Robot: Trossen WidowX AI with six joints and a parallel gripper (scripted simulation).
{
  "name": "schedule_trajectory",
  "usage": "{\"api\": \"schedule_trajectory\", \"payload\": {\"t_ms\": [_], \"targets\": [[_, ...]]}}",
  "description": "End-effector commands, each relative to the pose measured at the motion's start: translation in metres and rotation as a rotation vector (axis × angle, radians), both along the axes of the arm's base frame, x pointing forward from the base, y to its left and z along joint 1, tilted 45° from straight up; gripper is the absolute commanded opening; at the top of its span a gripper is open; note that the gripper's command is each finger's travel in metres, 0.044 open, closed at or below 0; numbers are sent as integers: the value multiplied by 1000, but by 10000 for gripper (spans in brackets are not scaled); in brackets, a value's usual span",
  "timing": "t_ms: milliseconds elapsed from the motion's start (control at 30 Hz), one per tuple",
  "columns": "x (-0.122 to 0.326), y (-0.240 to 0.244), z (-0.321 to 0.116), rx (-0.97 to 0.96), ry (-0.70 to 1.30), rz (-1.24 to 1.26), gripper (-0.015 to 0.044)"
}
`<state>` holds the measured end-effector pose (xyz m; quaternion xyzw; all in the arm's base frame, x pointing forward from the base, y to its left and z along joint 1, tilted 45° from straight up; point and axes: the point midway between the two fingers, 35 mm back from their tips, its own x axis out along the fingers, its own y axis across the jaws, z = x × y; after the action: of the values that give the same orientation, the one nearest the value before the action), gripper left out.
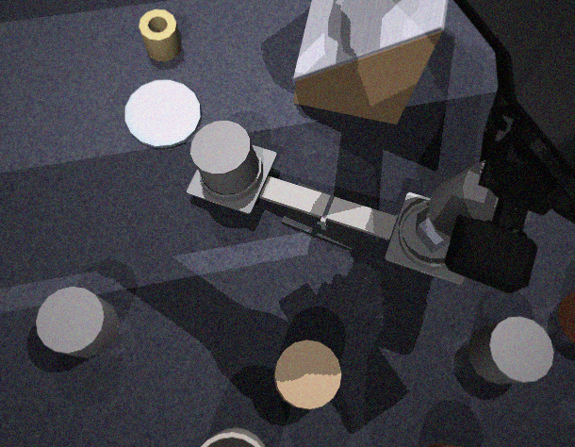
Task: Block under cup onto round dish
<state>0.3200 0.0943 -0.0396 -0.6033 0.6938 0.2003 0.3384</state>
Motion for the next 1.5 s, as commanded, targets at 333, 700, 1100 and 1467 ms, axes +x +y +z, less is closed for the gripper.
{"api": "schedule_trajectory", "payload": {"t_ms": [333,700,1100,1467], "targets": [[0,1,0,1,-1,4,0],[0,1,0,1,-1,4,0],[0,1,0,1,-1,4,0],[-20,12,-59,8,-7,6,0]]}}
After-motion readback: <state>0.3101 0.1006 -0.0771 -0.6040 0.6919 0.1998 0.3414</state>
